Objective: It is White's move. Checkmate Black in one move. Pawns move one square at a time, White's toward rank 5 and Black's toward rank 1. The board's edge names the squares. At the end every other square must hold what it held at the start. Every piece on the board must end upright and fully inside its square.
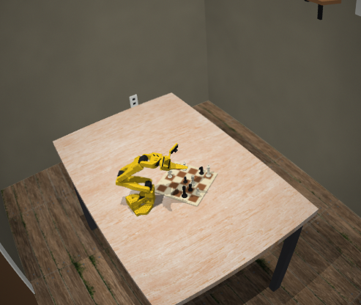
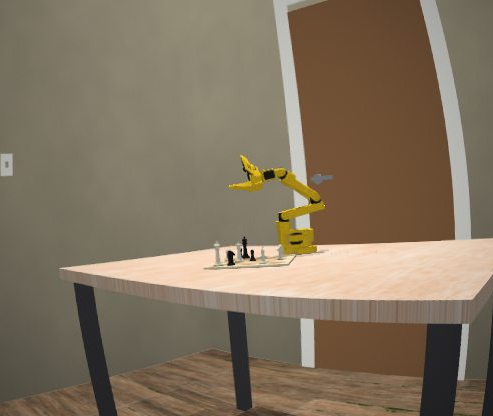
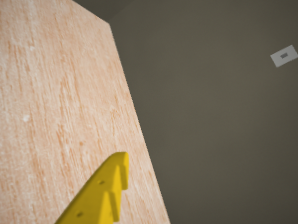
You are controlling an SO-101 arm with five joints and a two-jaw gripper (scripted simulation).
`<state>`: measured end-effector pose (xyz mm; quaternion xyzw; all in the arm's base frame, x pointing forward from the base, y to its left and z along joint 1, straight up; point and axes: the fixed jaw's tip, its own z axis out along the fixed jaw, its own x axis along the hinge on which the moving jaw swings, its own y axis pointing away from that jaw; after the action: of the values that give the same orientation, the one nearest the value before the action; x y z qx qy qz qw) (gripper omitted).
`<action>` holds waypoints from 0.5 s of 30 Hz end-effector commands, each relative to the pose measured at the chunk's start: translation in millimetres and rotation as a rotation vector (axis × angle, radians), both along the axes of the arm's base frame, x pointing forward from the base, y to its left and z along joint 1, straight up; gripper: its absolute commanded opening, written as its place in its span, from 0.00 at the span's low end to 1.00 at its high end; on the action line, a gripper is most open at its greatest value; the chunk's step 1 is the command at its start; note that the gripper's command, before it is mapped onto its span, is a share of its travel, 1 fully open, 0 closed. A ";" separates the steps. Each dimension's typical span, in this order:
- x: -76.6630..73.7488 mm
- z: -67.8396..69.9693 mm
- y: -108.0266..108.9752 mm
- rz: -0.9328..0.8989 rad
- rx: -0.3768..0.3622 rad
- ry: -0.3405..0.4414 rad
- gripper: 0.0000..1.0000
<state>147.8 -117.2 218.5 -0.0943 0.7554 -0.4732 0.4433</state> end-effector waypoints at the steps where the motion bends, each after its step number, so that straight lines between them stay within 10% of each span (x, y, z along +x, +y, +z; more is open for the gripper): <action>1: 7.1 -4.4 22.0 0.095 0.108 -0.042 0.83; 15: 11.8 -27.6 90.2 0.359 0.491 -0.045 0.64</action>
<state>161.2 -43.1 197.0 -0.1039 0.8000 -0.2460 0.5374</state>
